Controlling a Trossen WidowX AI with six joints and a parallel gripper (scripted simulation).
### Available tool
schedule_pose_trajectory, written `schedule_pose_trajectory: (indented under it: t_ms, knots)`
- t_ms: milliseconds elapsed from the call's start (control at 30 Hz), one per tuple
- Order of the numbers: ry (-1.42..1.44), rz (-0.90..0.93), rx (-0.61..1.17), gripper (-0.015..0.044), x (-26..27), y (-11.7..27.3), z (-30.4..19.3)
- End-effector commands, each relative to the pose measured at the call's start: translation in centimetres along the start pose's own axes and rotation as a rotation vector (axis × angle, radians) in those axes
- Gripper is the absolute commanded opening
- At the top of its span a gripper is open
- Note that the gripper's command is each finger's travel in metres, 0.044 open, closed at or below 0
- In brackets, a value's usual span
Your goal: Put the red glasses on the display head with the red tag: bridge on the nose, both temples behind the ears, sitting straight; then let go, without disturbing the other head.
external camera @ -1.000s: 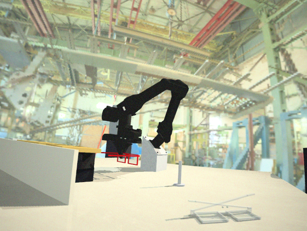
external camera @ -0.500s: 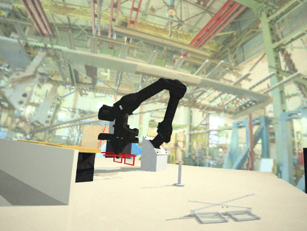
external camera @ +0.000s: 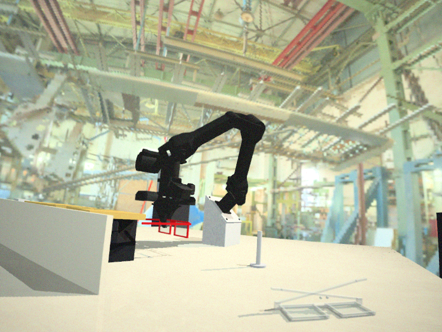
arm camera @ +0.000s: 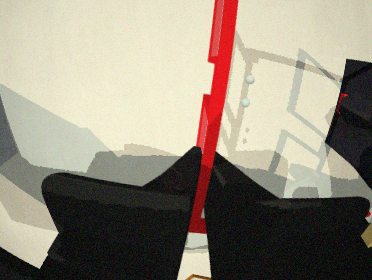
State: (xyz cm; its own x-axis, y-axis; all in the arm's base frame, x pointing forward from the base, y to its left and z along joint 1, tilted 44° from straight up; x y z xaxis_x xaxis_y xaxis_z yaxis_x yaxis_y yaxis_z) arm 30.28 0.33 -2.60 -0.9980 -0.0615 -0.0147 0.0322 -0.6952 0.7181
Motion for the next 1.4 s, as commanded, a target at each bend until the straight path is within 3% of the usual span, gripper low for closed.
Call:
schedule_pose_trajectory:
  t_ms: [0,1367]
  knots:
    - [-0.005,-0.001,-0.006,0.0,-0.7,0.0,-0.1]
    - [-0.002,-0.007,-0.005,0.0,-5.5,0.0,-1.1]
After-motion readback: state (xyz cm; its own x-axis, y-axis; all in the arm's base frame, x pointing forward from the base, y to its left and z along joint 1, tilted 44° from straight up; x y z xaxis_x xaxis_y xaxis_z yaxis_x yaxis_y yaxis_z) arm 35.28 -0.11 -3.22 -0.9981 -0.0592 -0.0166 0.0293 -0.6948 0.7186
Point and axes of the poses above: the point midway between the two fingers, 35 mm back from their tips, its own y axis back along the fingers, its own x axis across the jaws, z = x × y, the point moved 3 cm from there along y, back along the fingers, and after that the axes turned 12 degrees about y, right-handed, at the moved point
